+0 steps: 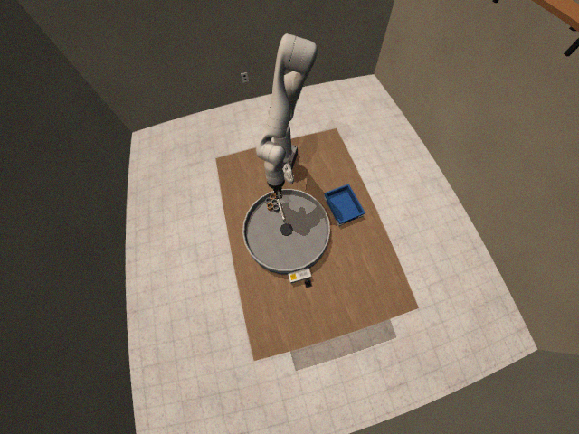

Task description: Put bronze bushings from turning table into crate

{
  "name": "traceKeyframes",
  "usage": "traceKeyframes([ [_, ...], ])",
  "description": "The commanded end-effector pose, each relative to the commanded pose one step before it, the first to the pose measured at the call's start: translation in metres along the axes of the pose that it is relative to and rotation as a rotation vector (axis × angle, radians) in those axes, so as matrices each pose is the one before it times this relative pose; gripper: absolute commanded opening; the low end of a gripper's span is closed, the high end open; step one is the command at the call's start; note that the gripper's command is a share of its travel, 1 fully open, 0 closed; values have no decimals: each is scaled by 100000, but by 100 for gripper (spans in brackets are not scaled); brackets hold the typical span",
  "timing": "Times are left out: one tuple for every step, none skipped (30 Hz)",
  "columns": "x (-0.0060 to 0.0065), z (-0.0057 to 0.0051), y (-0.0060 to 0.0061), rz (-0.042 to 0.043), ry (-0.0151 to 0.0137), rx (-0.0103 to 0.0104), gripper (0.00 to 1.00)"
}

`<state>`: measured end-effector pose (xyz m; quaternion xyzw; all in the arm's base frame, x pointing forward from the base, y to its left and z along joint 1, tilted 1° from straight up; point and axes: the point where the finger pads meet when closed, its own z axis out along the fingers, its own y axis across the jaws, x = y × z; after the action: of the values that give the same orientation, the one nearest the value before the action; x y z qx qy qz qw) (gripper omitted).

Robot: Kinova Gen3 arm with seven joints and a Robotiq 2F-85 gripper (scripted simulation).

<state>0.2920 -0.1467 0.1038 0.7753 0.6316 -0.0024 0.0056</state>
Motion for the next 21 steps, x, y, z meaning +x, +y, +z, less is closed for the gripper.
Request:
traceKeyframes([
  [2133,-176,393,-5385,400,-528,0],
  [0,0,0,0,0,0,0],
  [0,0,0,0,0,0,0],
  [0,0,0,0,0,0,0],
  [0,0,0,0,0,0,0],
  [0,0,0,0,0,0,0],
  [0,0,0,0,0,0,0],
  [0,0,0,0,0,0,0],
  [0,0,0,0,0,0,0],
  [0,0,0,0,0,0,0],
  [0,0,0,0,0,0,0],
  [1038,21,149,105,-15,70,0],
  [1074,-1,169,-2,0,-4,0],
  [1074,-1,169,-2,0,-4,0],
  [1074,-1,169,-2,0,-4,0],
  [1074,-1,169,-2,0,-4,0],
  [0,0,0,0,0,0,0],
  [0,0,0,0,0,0,0],
  [0,0,0,0,0,0,0],
  [0,0,0,0,0,0,0],
  [0,0,0,0,0,0,0],
])
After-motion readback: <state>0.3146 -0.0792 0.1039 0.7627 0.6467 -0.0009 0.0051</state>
